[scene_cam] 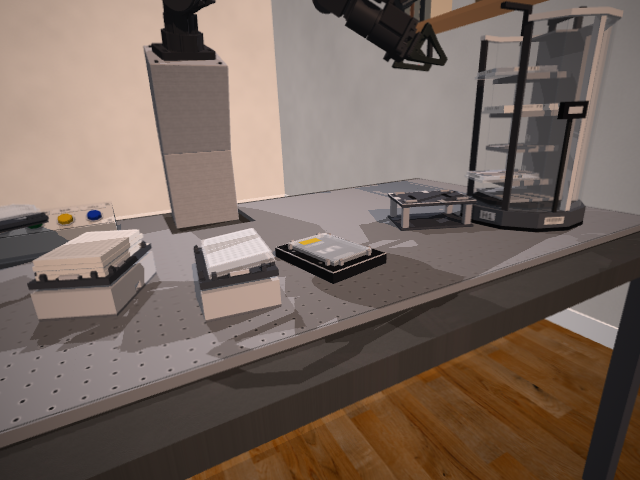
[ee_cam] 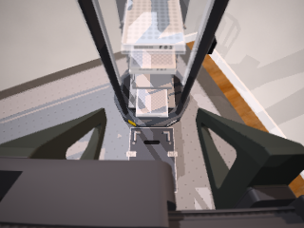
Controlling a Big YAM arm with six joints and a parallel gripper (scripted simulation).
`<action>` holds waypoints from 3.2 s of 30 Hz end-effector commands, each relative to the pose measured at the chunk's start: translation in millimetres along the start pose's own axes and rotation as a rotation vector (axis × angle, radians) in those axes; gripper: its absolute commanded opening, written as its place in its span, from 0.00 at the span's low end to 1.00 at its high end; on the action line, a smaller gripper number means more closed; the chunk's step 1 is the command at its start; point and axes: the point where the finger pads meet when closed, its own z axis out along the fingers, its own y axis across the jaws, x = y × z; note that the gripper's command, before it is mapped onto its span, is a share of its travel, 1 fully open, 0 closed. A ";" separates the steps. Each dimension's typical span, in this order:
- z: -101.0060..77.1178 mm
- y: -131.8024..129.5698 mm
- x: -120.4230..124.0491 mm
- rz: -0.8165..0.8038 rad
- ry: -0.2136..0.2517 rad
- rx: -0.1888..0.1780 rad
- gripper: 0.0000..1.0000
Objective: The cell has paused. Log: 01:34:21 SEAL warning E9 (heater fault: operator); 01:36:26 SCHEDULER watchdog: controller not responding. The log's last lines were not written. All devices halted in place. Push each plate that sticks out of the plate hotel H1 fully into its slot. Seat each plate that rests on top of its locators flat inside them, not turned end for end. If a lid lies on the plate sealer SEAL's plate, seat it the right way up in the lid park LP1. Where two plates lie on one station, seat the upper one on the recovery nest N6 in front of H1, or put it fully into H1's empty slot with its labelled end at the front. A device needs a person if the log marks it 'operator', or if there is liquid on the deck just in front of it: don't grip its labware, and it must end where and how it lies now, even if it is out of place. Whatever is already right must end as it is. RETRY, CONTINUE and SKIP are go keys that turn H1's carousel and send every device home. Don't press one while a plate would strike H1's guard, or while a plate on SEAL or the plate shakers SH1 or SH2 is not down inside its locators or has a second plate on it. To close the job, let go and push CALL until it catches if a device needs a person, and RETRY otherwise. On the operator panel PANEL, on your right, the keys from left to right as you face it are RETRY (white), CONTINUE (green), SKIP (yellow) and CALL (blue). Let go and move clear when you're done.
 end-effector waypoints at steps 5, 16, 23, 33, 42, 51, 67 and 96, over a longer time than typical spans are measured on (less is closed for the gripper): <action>8.2 -12.8 -23.5 0.015 -0.007 0.016 0.80; 60.7 -6.0 -18.3 0.003 -0.040 0.012 0.58; 59.5 -6.8 -20.6 0.003 -0.038 0.011 0.48; 72.5 0.4 -21.8 0.006 -0.016 -0.004 0.28; 80.9 -2.5 -23.7 0.009 -0.012 0.000 0.14; 91.5 -1.6 -30.7 0.008 -0.013 -0.001 0.00; 96.1 -6.4 -43.3 -0.001 -0.030 0.009 0.00; 112.1 -1.1 -47.5 0.006 -0.021 -0.001 0.00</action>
